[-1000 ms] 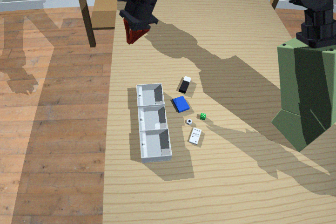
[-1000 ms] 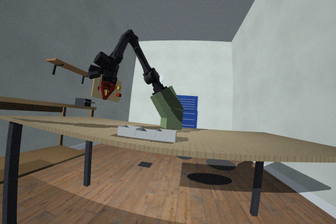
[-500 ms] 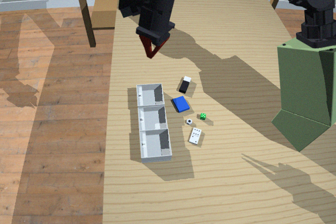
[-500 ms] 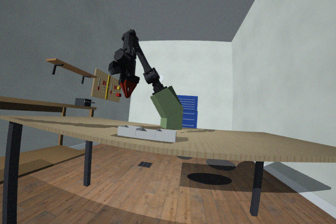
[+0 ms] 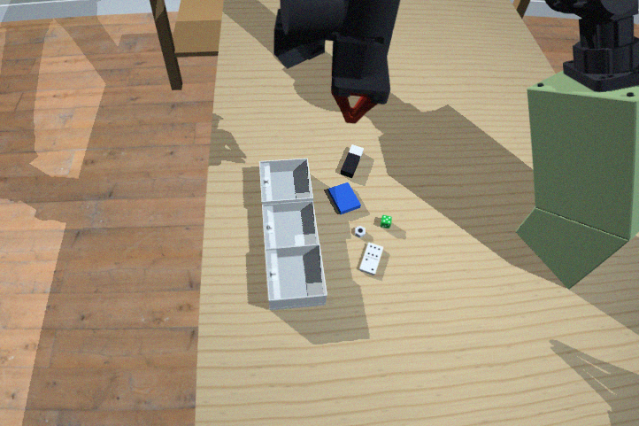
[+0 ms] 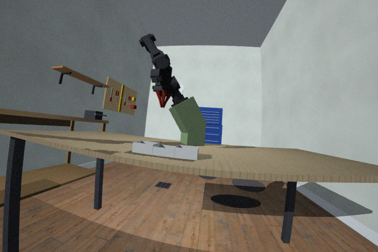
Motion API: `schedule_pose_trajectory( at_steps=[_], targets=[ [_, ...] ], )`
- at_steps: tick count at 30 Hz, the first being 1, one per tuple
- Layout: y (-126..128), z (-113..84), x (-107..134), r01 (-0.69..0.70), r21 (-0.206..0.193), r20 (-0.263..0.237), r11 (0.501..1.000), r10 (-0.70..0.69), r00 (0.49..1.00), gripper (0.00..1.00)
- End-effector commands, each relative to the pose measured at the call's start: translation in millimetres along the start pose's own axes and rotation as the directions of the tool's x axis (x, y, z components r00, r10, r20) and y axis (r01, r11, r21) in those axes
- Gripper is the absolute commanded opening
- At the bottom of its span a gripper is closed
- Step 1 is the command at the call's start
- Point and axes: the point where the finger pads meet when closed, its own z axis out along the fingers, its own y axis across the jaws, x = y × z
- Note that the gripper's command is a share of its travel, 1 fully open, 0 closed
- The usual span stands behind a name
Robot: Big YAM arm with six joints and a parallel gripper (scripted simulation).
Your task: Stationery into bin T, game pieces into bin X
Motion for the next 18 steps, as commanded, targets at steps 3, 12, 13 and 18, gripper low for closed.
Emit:
schedule_pose_trajectory(
  at_steps=[3,12,13,18],
  targets=[
    [10,-20.4,25,0.143,0.015,-0.006,0.99,-0.143,0.99,0.08],
    [2,-19.6,19,0.119,0.016,-0.009,0.993,-0.119,0.993,0.08],
    [2,-19.6,19,0.119,0.016,-0.009,0.993,-0.119,0.993,0.08],
    [2,-18.8,20,0.121,0.016,-0.012,0.992,-0.121,0.993,0.08]
  ],
)
